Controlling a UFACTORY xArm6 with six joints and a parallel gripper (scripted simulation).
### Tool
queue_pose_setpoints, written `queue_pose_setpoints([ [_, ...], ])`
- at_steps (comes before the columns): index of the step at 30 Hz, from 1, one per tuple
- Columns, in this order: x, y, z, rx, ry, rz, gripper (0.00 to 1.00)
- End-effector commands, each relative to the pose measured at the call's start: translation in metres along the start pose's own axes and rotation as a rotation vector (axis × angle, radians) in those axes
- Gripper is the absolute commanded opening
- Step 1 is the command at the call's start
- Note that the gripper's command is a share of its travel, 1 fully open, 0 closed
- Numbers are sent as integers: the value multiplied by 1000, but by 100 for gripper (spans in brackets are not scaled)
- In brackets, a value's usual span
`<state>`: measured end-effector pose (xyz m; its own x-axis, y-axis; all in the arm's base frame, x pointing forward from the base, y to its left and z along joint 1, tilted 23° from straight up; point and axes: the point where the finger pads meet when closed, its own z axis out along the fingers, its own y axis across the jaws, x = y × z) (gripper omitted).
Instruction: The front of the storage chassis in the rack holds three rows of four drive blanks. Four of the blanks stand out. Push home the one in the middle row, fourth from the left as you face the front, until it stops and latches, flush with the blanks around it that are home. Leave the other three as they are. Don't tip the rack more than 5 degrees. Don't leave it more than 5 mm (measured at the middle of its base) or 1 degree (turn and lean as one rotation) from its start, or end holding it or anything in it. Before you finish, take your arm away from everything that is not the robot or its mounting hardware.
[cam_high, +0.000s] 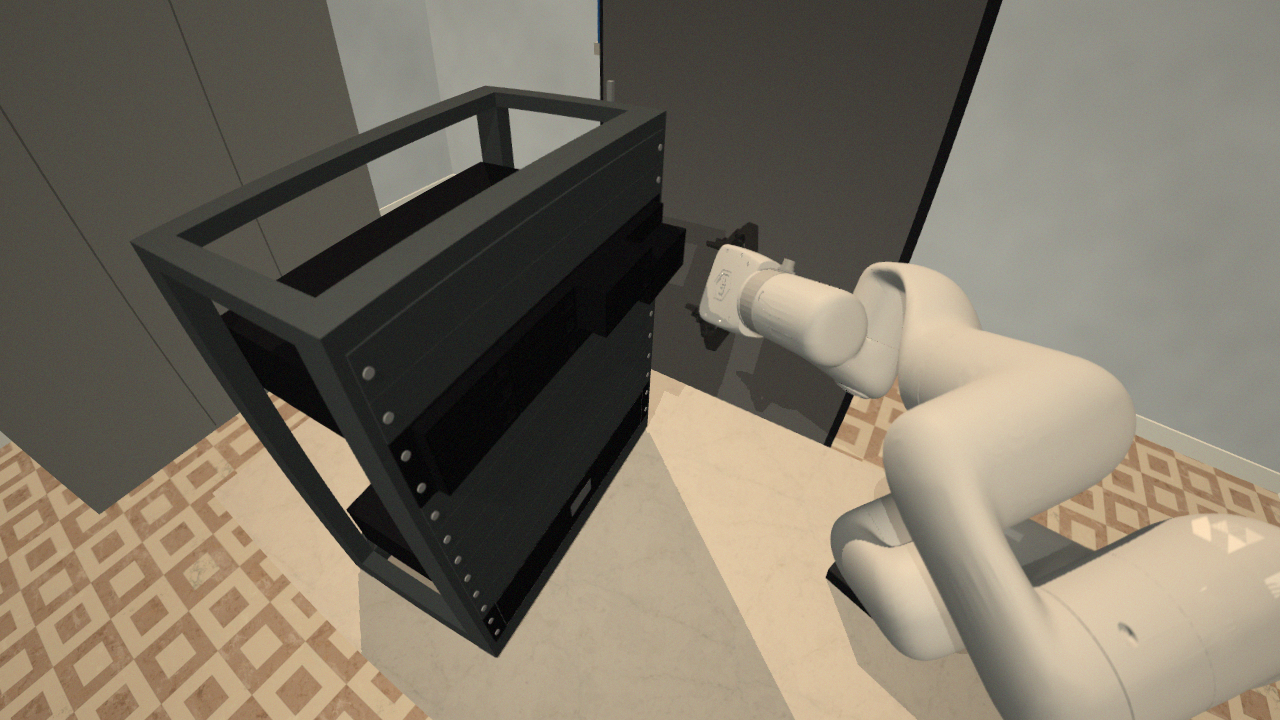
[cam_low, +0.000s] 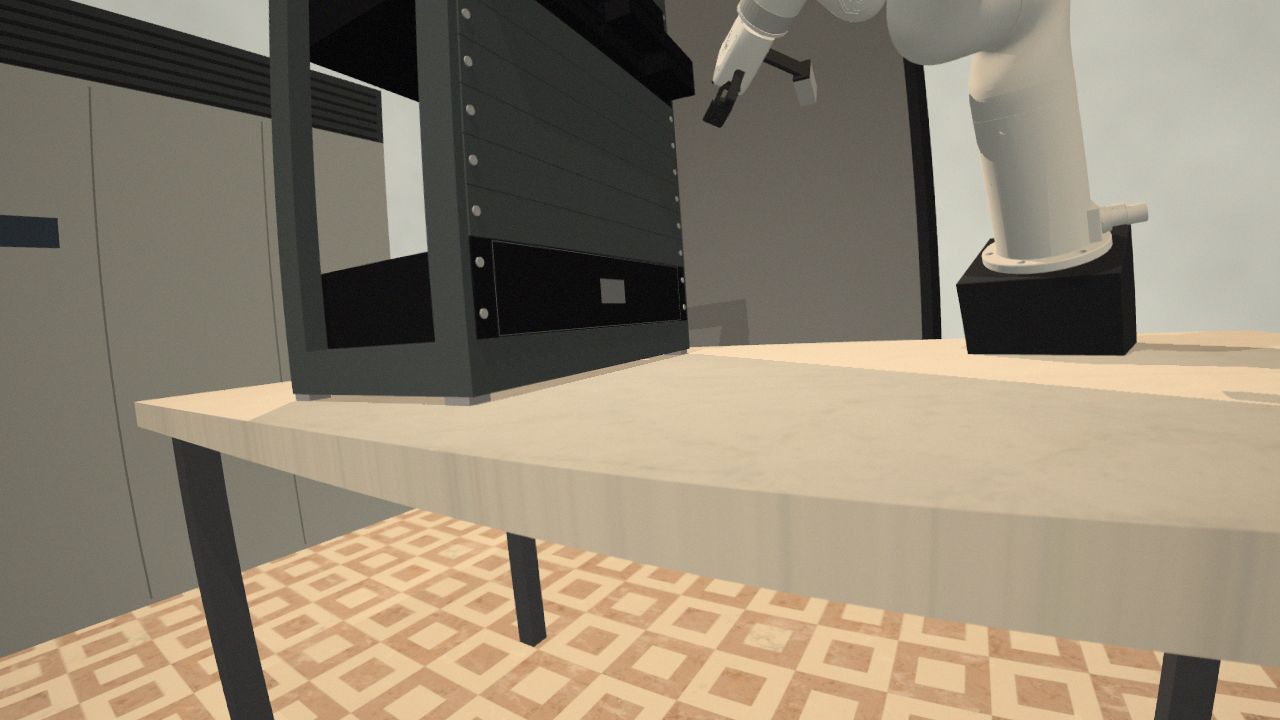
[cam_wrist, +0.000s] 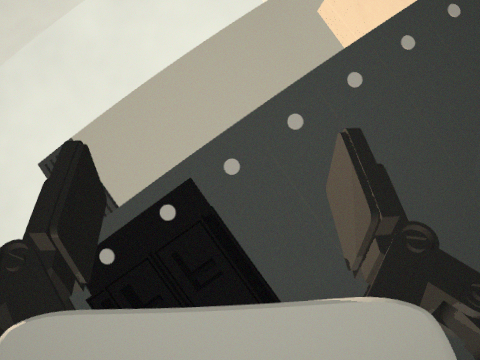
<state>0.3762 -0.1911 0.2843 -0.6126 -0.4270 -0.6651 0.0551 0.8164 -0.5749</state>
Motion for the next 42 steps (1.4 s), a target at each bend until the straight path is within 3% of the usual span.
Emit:
queue_pose_setpoints([
  [1, -3, -3, -9, 3, -94, -83, 100],
  [5, -5, -2, -14, 5, -120, -109, 100],
  [8, -11, 2, -27, 11, -201, -180, 100],
  [18, -24, 12, -58, 32, -356, -300, 100],
  [22, -25, 14, -63, 36, -380, -318, 100],
  [36, -43, 31, -130, 111, -643, -475, 100],
  [42, -46, 35, -147, 136, -701, -502, 100],
])
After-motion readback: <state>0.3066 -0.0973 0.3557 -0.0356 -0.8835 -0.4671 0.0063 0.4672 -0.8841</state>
